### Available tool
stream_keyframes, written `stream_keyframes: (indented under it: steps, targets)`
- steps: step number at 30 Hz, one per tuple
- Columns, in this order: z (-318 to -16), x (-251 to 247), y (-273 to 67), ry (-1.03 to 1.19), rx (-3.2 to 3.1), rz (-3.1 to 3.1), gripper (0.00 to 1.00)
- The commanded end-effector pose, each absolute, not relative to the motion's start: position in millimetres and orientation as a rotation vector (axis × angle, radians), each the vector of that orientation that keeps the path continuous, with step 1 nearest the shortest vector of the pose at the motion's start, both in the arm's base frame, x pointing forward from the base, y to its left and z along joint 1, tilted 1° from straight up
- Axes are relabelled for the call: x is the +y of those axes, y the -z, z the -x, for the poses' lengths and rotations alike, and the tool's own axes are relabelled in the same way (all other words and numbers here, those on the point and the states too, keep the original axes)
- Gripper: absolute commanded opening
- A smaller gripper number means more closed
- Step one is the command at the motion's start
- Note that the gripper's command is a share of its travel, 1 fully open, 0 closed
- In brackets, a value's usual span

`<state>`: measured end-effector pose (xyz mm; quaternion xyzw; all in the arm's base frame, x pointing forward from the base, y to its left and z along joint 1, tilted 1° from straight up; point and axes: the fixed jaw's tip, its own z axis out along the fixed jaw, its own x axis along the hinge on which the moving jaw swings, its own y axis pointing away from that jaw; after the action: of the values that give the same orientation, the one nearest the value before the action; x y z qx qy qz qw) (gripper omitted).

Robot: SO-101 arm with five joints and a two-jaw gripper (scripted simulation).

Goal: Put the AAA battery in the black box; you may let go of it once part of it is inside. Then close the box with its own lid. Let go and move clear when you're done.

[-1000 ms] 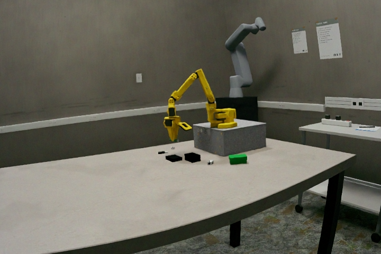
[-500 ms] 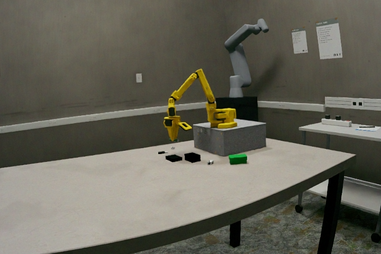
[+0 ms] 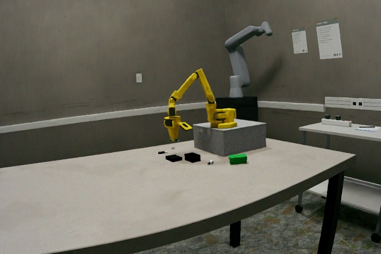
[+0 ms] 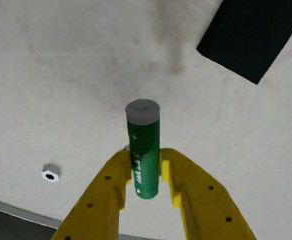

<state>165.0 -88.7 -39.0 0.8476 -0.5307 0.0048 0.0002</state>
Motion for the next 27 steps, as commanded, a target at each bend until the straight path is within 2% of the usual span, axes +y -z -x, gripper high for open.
stream_keyframes:
  steps: [1, 27]
  targets:
    - [-165, -81, 37, -0.012, -1.688, -2.651, 0.03]
    - [-165, -5, 36, -0.011, -2.019, -2.415, 0.03]
